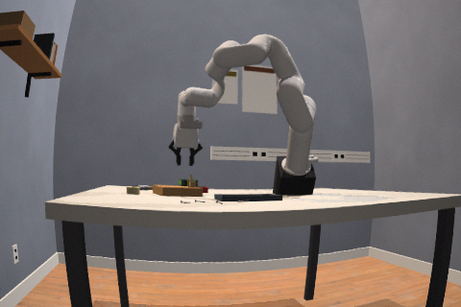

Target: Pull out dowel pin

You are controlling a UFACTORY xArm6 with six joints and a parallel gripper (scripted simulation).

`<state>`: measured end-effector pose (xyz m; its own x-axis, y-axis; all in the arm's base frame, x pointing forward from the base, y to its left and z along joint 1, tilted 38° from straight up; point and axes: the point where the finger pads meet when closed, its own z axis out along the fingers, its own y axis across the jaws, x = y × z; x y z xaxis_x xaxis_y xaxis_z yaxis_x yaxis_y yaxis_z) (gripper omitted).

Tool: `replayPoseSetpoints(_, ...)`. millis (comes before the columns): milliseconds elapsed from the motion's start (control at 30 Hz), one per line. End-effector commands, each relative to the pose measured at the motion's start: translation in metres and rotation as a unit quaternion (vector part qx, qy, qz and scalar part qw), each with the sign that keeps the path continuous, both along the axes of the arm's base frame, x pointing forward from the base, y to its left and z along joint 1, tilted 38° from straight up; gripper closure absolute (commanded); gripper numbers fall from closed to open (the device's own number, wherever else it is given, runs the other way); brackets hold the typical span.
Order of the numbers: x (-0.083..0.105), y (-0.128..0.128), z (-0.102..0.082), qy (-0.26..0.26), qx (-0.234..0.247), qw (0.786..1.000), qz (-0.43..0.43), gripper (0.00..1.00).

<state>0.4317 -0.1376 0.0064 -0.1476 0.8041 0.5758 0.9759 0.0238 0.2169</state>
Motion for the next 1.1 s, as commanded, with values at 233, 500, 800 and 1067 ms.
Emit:
replayPoseSetpoints(233, 0.001, -0.001, 0.001, 0.001, 0.0, 1.0, -0.003, 0.5)
replayPoseSetpoints(500, 0.001, 0.001, 0.003, 0.013, 0.003, 1.0, -0.019, 0.5)
replayPoseSetpoints(800, 0.001, 0.009, 0.012, 0.06, 0.015, 0.995, -0.082, 0.5)
replayPoseSetpoints(1067, 0.0, 0.018, 0.021, 0.11, 0.029, 0.982, -0.149, 0.5)
